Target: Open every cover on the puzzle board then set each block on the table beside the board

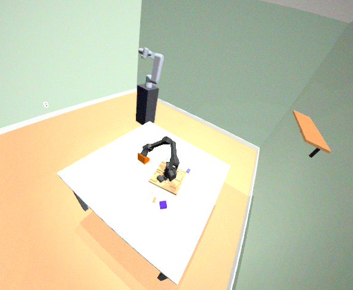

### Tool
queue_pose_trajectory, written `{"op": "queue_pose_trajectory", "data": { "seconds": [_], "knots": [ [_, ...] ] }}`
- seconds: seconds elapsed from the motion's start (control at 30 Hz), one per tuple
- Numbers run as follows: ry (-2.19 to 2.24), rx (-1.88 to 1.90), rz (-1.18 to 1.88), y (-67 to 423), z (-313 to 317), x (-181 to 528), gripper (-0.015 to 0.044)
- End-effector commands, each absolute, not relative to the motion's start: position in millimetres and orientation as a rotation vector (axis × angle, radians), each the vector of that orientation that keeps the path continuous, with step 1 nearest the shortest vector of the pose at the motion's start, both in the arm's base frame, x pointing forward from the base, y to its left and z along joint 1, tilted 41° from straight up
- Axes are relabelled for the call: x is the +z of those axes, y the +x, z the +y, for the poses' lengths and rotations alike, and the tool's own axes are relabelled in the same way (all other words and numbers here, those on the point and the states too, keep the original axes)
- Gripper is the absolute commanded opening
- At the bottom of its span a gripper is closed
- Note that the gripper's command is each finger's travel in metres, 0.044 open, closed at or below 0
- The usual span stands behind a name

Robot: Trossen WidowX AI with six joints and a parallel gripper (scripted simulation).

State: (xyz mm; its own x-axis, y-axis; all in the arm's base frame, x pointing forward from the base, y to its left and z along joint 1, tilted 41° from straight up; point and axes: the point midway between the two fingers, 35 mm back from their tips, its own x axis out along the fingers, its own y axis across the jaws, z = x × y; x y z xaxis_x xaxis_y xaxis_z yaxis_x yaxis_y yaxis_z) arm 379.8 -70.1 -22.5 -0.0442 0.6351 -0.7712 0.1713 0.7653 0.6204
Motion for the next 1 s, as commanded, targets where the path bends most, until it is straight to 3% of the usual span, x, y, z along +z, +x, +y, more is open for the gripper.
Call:
{"op": "queue_pose_trajectory", "data": {
  "seconds": [0.0, 0.97],
  "knots": [
    [0.653, 0.443, 1.59, 379, -52, -8, 0.0],
    [0.644, 0.461, 1.584, 376, -4, -42, 0.0]
  ]
}}
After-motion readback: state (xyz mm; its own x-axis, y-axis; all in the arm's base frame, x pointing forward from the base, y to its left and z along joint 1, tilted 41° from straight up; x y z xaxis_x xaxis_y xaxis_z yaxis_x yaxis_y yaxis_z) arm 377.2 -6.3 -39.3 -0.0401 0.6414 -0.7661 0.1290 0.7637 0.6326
